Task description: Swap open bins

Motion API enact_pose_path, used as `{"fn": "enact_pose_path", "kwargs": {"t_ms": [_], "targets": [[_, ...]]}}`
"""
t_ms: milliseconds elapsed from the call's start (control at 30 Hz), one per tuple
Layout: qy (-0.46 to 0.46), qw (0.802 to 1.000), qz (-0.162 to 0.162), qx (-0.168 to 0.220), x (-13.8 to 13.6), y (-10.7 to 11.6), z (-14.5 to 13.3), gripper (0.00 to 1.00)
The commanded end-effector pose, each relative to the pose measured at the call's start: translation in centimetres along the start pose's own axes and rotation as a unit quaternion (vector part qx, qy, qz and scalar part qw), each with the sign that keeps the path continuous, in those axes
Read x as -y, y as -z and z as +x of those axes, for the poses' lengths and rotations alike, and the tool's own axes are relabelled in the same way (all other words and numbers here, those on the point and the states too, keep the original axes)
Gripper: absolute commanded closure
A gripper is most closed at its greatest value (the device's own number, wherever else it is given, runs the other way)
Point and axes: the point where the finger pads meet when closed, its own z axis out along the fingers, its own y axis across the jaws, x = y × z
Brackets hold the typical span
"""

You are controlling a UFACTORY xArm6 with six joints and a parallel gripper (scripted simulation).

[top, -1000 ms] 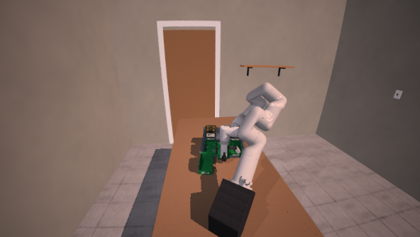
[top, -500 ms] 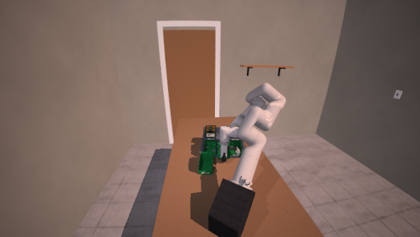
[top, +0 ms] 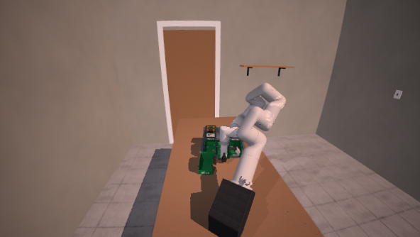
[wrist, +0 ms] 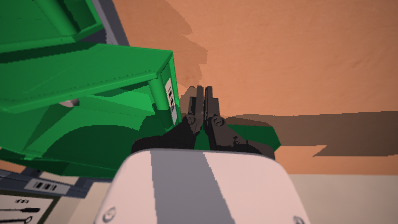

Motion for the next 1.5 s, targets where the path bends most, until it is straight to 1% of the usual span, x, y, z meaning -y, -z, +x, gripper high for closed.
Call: {"fn": "enact_pose_path", "kwargs": {"t_ms": [0,667,1167,1467], "targets": [[0.0,1.0,0.001,0.001,0.1,0.0,0.0,1.0],[0.0,1.0,0.001,0.001,0.1,0.0,-0.1,1.0],[0.0,1.0,0.001,0.001,1.8,0.1,-0.1,1.0],[0.0,1.0,0.001,0.001,1.8,0.1,-0.1,1.0]]}}
